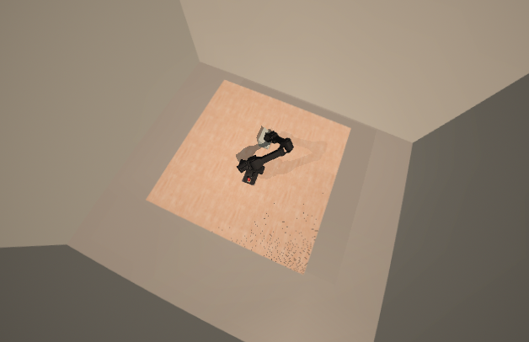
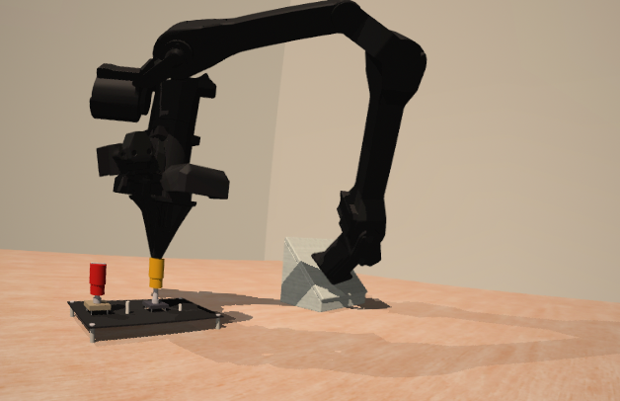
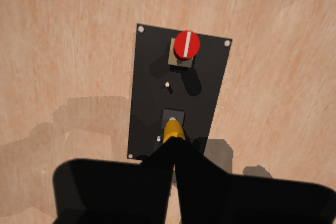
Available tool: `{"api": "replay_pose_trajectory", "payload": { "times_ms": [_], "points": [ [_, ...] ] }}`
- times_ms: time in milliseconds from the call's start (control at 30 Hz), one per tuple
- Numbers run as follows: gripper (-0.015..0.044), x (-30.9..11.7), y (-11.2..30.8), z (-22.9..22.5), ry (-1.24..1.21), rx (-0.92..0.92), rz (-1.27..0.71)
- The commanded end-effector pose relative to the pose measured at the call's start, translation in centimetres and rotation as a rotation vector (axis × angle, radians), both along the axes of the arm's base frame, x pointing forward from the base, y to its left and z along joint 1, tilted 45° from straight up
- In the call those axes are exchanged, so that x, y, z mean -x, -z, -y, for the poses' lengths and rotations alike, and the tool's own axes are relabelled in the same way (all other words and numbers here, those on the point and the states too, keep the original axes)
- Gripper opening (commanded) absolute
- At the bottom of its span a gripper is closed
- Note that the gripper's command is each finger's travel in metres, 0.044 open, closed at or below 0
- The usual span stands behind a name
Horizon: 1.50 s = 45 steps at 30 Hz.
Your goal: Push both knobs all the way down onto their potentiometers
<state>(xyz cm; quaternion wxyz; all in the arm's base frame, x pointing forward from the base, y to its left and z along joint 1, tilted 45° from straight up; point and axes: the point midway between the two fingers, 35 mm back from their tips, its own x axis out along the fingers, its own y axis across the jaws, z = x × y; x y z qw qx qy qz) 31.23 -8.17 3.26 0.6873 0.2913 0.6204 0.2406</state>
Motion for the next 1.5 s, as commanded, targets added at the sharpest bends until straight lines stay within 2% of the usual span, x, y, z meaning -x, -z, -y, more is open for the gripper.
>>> {"api": "replay_pose_trajectory", "payload": {
  "times_ms": [0, 1467],
  "points": [
    [0.0000, -0.07, 0.36, -0.51, -0.007, -0.006, -0.001],
    [0.0000, -0.22, 1.30, -1.44, -0.007, -0.006, -0.001]
  ]
}}
